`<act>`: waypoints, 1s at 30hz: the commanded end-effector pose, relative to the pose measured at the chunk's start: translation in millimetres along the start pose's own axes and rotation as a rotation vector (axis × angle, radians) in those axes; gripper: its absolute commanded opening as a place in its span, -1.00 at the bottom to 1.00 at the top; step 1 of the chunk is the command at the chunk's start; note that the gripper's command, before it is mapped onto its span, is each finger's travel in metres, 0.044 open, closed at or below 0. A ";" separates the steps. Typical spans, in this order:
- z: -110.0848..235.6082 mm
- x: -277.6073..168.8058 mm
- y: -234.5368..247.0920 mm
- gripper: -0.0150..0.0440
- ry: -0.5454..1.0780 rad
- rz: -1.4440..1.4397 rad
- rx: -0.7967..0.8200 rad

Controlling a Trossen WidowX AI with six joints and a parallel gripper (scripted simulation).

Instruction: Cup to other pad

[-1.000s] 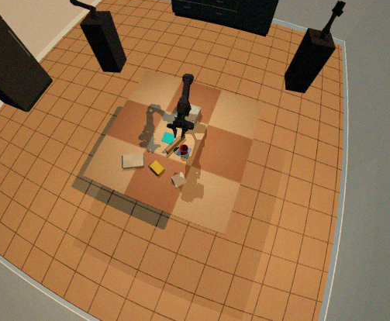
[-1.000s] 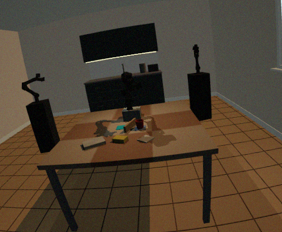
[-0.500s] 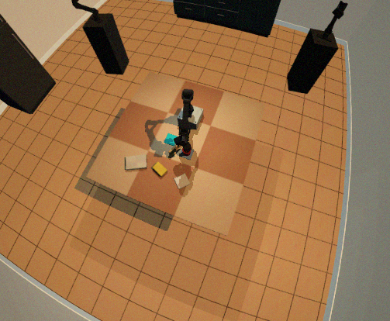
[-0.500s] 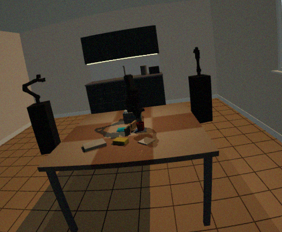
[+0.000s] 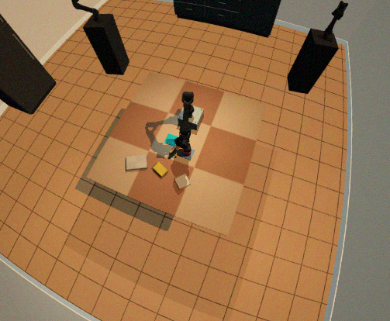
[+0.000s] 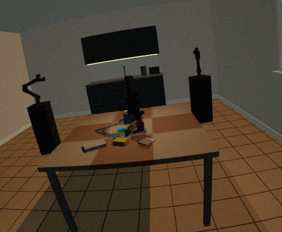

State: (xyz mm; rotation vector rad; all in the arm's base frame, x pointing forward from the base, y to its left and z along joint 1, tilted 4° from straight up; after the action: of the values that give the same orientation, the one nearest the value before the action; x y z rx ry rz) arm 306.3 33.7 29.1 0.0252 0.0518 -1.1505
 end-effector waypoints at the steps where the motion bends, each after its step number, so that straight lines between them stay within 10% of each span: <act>1: -7.0 -0.8 0.3 0.01 0.007 -0.005 -0.002; 30: -54.9 -0.8 1.2 0.01 0.007 -0.005 -0.002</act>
State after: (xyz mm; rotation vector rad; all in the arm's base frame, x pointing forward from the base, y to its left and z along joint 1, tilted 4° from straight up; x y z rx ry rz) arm 306.9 36.5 -20.1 0.0246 0.0530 -1.1510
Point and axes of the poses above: the point midway between the two fingers, 35 mm back from their tips, its own z axis back along the fingers, its own y axis across the jaws, x = y × z, the point moved 1 cm from there along z, back along the fingers, and after that the axes turned 5 degrees about z, right-handed, at the moved point
